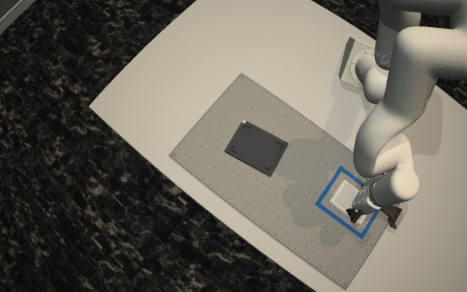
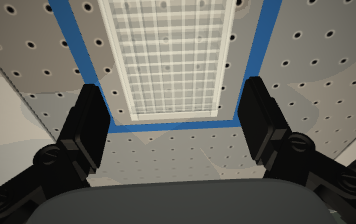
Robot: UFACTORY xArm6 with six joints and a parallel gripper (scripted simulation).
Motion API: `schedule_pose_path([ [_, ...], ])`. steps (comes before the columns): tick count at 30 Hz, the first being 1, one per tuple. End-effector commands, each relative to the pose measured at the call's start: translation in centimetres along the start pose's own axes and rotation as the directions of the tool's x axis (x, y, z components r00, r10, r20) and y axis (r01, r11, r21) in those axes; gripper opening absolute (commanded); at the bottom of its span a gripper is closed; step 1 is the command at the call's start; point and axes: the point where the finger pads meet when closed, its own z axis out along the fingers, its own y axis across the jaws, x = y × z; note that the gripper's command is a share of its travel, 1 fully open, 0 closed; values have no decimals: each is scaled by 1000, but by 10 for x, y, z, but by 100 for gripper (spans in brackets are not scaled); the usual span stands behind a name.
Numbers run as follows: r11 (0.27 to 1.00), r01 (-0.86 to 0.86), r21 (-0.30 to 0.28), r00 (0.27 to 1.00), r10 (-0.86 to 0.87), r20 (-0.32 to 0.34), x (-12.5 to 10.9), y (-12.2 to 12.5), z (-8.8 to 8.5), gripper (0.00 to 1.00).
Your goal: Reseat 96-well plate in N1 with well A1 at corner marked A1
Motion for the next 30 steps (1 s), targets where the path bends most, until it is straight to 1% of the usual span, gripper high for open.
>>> schedule_pose_path([
  [1, 1000, 0, -2, 1000, 0, -1, 0, 1, -14, 100],
  [4, 1000, 0, -2, 1000, 0, -1, 0, 1, -22, 100],
  [6, 1000, 0, -2, 1000, 0, -1, 0, 1, -22, 100],
  [16, 1000, 0, -2, 1000, 0, -1, 0, 1, -48, 100],
  [30, 1000, 0, -2, 1000, 0, -1, 0, 1, -48, 100],
])
